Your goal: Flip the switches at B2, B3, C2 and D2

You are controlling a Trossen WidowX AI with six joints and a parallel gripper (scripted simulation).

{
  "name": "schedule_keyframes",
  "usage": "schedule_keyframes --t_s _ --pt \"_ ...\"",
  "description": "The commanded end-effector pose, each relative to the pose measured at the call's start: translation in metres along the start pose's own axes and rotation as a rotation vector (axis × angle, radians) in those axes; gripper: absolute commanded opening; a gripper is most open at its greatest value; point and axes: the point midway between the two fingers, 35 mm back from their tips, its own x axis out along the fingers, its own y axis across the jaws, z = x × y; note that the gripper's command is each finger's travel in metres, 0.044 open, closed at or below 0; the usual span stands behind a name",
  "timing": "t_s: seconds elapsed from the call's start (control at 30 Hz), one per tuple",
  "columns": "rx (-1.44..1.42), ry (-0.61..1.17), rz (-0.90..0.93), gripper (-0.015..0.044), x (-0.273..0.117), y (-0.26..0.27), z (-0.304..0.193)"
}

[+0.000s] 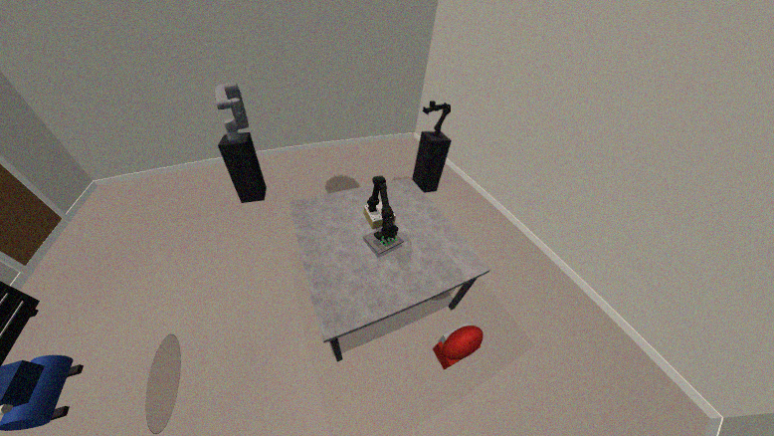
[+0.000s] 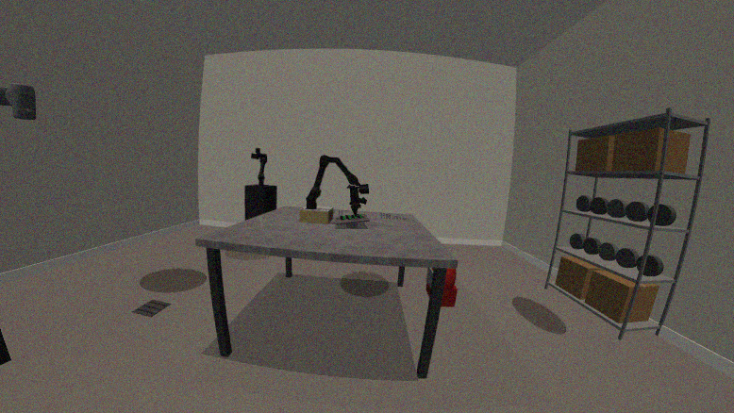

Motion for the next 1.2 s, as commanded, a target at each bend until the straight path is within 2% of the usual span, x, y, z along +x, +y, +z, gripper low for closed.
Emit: schedule_keyframes --t_s 0.0,0.2,0.33,0.4,0.57,0.77,0.9,1.0,1.17 --pt "0.002 0.008 -0.001 0.0000 0.003 0.000 -0.002" --pt "0.000 0.000 0.000 0.0000 -0.002 0.000 0.000" --pt "0.001 -0.014 -0.001 0.0000 -0.053 0.000 -0.002" --pt "0.002 -0.017 -0.001 0.0000 -0.064 0.000 -0.004" --pt "0.001 -0.015 -0.001 0.0000 -0.064 0.004 -0.010" --pt "0.002 -0.012 0.002 0.0000 -0.062 0.033 -0.061" --pt "0.002 -0.014 0.002 0.0000 -0.059 0.034 -0.062" --pt "0.002 -0.036 0.002 0.0000 -0.029 0.034 -0.063" --pt "0.002 -0.038 0.002 0.0000 -0.027 0.034 -0.063"
